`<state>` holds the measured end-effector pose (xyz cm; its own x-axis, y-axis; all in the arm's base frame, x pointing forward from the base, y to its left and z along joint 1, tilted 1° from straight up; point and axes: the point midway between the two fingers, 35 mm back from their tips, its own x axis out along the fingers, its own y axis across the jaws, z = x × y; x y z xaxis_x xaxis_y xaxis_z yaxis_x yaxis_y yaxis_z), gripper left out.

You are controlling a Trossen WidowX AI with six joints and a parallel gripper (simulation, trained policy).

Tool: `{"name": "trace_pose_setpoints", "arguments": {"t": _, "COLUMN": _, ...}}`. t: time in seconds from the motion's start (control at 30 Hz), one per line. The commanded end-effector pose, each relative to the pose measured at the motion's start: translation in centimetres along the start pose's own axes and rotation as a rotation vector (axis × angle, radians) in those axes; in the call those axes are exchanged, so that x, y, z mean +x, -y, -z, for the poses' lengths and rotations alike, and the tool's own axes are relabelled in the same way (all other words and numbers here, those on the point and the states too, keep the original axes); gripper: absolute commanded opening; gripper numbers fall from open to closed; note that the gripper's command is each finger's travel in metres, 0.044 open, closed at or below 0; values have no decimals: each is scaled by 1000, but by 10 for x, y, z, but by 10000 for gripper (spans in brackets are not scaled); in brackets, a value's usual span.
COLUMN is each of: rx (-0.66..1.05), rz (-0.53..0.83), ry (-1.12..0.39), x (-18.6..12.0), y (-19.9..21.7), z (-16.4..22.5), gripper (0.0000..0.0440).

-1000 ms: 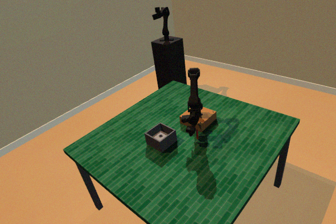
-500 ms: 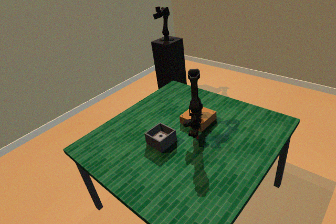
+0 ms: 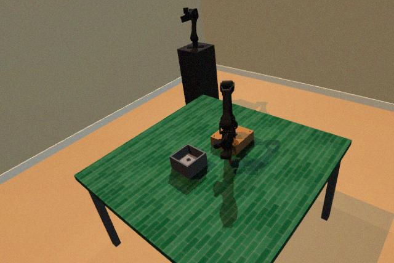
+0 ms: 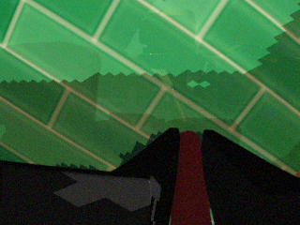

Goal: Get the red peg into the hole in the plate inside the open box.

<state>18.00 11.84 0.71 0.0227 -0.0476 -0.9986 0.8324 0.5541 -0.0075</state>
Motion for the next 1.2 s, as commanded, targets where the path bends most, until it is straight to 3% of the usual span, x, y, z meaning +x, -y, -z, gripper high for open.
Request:
{"name": "trace_pose_setpoints", "arguments": {"t": 0.0, "rx": -26, "rz": -27, "ry": 26, "x": -12, "y": -5, "z": -6, "gripper": 0}}
{"name": "trace_pose_setpoints", "arguments": {"t": 0.7, "rx": -105, "rz": -102, "ry": 181, "x": -93, "y": -35, "z": -72, "gripper": 0}}
{"name": "trace_pose_setpoints", "arguments": {"t": 1.17, "rx": -21, "rz": -101, "ry": 214, "x": -105, "y": -39, "z": -136, "gripper": 0}}
